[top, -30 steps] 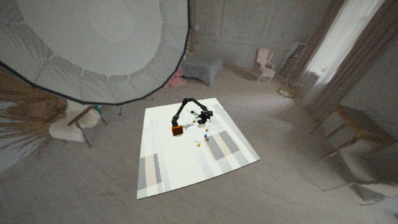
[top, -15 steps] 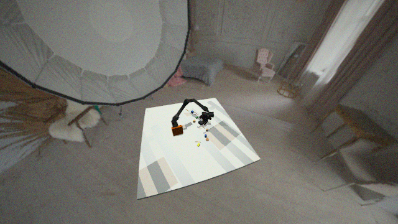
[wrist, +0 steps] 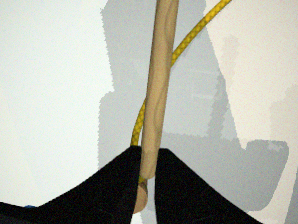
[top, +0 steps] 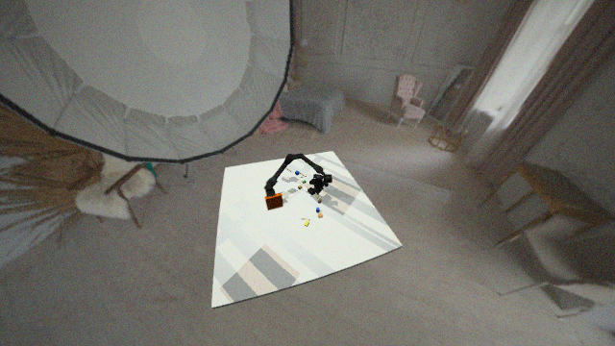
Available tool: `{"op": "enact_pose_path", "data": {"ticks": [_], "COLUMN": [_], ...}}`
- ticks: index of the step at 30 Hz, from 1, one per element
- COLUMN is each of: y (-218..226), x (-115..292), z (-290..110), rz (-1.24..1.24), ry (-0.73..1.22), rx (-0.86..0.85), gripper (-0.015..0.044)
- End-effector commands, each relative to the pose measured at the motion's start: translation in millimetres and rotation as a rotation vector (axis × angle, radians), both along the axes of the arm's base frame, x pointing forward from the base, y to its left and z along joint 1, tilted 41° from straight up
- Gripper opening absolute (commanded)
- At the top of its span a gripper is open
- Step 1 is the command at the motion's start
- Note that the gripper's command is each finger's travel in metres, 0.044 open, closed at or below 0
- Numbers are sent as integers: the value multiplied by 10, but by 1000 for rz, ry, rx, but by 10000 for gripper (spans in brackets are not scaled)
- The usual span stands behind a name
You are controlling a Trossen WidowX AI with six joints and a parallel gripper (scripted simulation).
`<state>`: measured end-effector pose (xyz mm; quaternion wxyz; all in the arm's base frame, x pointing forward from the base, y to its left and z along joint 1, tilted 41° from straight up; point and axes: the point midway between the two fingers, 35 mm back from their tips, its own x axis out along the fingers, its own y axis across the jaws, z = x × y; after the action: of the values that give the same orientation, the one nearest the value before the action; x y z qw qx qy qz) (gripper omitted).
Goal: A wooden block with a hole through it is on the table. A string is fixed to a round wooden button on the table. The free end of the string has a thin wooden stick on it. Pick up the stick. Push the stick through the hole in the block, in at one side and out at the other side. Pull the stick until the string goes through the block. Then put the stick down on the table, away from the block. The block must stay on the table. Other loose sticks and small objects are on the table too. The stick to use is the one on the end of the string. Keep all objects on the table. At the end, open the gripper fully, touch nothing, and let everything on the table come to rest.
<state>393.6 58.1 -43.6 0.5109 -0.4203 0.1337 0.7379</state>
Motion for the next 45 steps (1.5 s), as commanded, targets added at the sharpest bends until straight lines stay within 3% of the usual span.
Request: {"op": "enact_pose_path", "data": {"ticks": [1, 45], "y": [-50, 31], "x": [29, -241], "z": [-23, -273], "rz": [1, 1], "ry": [-6, -5], "rx": [-4, -4], "gripper": [0, 0]}}
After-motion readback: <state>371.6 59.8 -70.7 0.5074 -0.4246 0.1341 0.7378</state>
